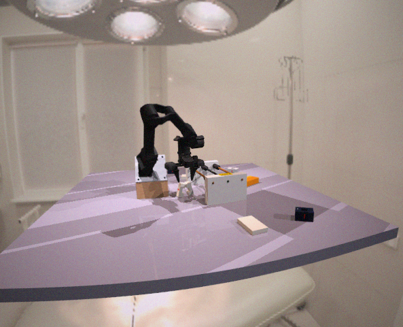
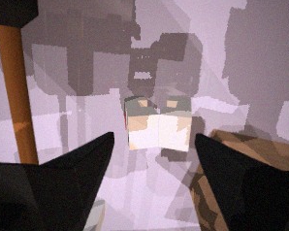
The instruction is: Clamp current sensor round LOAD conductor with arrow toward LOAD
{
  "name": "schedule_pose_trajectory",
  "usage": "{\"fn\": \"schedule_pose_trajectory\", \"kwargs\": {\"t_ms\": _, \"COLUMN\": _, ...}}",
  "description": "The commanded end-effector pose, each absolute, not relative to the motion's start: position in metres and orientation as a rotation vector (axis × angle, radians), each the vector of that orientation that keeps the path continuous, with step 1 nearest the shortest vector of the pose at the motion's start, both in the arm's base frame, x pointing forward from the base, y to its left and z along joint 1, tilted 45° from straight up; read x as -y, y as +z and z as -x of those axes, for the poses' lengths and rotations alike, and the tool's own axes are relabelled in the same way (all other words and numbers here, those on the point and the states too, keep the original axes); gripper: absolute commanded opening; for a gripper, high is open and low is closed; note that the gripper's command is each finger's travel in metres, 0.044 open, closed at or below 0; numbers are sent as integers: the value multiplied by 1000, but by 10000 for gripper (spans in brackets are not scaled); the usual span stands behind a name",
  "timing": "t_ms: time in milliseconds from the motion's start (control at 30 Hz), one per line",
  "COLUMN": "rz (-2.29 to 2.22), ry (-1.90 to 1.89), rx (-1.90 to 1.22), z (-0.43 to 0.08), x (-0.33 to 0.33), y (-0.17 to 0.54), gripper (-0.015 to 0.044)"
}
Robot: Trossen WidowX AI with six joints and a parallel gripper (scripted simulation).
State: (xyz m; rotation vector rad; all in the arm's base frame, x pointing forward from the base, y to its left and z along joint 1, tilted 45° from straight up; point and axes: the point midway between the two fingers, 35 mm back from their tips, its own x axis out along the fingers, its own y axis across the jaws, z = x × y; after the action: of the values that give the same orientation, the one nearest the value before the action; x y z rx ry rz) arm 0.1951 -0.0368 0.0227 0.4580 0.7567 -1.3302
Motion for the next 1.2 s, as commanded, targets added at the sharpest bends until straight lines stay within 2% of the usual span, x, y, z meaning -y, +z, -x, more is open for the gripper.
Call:
{"fn": "schedule_pose_trajectory", "kwargs": {"t_ms": 0, "rz": -445, "ry": -1336, "rx": -759, "z": -193, "x": 45, "y": 17, "gripper": 320}}
{"fn": "schedule_pose_trajectory", "kwargs": {"t_ms": 233, "rz": -443, "ry": -1336, "rx": -757, "z": -192, "x": 49, "y": 13, "gripper": 320}}
{"fn": "schedule_pose_trajectory", "kwargs": {"t_ms": 833, "rz": -455, "ry": -1334, "rx": -755, "z": -194, "x": 45, "y": 15, "gripper": 200}}
{"fn": "schedule_pose_trajectory", "kwargs": {"t_ms": 1067, "rz": -460, "ry": -1327, "rx": -765, "z": -198, "x": 28, "y": 29, "gripper": 16}}
{"fn": "schedule_pose_trajectory", "kwargs": {"t_ms": 1167, "rz": -462, "ry": -1325, "rx": -769, "z": -200, "x": 16, "y": 39, "gripper": 0}}
